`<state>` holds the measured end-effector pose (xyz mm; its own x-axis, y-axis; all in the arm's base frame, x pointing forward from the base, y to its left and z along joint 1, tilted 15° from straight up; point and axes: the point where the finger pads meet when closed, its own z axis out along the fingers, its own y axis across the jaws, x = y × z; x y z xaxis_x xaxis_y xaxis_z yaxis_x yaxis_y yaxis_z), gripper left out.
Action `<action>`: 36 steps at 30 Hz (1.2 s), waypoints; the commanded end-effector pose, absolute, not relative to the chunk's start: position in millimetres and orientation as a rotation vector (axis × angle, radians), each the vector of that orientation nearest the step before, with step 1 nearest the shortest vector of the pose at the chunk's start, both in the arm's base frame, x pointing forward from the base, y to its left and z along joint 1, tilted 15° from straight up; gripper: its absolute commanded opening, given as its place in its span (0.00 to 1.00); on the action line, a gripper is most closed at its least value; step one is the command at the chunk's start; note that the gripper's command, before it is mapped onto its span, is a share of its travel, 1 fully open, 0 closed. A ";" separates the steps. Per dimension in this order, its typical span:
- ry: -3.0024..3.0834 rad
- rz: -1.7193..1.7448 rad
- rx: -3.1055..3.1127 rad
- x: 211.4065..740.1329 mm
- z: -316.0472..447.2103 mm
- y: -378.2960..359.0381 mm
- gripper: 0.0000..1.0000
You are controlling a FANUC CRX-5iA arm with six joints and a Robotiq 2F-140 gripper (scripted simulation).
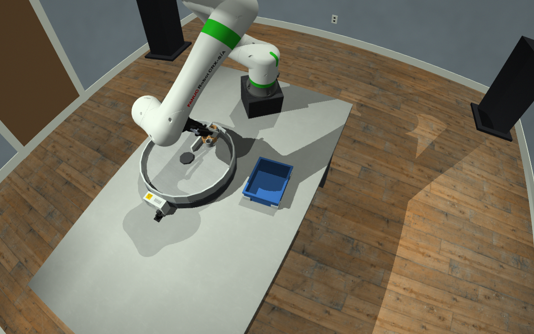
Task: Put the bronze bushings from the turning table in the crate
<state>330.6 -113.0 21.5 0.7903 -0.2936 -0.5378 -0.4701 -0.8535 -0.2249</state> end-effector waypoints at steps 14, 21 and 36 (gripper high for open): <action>0.582 0.708 -2.632 331.8 16.4 -112.3 0.06; 0.582 0.708 -2.632 332.1 15.0 -112.1 0.06; 0.582 0.708 -2.632 332.1 15.0 -112.1 0.06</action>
